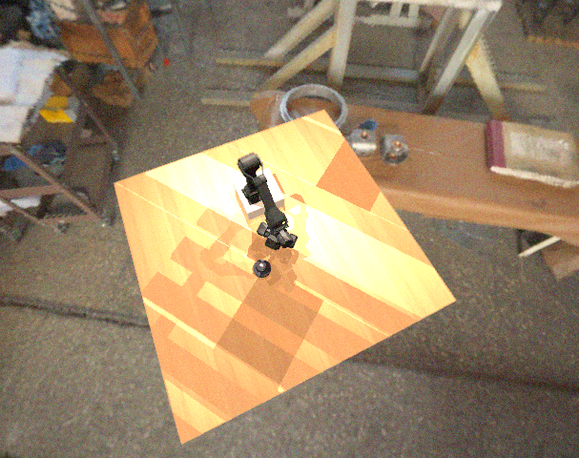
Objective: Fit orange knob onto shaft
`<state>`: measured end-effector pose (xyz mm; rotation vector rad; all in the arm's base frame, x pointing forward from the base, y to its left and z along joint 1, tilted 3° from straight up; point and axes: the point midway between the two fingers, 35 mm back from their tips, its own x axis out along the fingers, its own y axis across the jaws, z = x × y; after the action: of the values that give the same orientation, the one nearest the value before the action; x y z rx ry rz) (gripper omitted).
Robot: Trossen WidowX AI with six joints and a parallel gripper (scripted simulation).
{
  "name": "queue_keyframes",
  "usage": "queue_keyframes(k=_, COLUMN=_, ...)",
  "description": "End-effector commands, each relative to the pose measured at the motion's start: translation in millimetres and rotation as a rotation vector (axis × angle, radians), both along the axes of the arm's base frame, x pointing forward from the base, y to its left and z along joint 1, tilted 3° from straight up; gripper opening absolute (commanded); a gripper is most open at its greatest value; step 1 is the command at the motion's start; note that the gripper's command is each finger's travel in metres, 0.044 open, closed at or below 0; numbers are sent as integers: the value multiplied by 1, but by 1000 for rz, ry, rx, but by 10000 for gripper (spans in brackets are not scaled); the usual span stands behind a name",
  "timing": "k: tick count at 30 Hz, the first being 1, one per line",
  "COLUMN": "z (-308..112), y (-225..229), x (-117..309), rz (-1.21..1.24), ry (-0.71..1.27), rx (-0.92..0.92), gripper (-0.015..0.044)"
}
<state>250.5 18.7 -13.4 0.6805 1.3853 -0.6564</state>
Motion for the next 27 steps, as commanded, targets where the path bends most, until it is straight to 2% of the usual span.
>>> queue_keyframes(k=1, z=0, y=-1, x=0, rz=-1, ry=-1, rx=-4, gripper=145)
queue_keyframes(k=4, z=0, y=-1, x=0, rz=-1, ry=-1, rx=-4, gripper=125)
queue_keyframes(k=9, z=12, y=1, x=11, rz=53, ry=-46, rx=-20, gripper=0)
queue_keyframes(k=27, z=119, y=12, x=2, rz=8, ry=-11, rx=-5, gripper=0)
